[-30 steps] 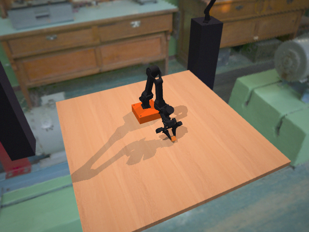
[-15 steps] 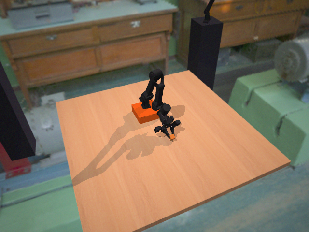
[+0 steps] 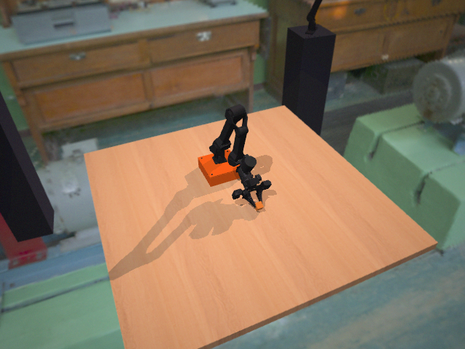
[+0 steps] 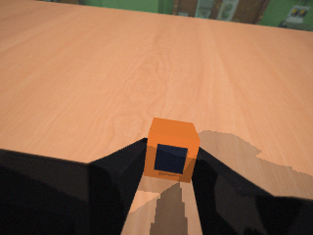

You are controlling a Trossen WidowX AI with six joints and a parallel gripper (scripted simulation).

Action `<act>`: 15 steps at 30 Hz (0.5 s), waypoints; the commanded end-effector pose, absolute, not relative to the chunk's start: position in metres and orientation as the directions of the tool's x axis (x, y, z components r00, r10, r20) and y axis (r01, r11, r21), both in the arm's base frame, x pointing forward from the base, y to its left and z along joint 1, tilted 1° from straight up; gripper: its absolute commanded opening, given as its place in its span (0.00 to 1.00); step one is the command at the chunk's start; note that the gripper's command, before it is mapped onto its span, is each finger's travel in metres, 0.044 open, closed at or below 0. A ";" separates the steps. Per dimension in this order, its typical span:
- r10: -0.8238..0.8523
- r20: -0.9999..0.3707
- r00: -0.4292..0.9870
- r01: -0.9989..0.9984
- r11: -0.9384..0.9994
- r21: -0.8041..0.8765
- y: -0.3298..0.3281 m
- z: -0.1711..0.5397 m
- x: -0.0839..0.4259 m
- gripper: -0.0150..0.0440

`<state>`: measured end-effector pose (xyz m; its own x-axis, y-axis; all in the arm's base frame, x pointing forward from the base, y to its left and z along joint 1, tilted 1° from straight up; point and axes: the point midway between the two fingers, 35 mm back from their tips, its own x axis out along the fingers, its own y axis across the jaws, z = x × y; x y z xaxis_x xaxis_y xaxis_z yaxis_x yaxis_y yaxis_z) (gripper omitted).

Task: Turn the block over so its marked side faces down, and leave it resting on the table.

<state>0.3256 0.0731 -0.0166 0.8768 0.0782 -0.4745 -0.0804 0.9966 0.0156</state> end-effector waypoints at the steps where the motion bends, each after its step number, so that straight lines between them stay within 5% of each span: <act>1: 0.076 -0.474 0.878 -0.080 0.997 0.010 0.073 -0.017 0.325 0.34; 15: 0.076 -0.474 0.878 -0.080 0.997 0.010 0.073 -0.017 0.325 0.97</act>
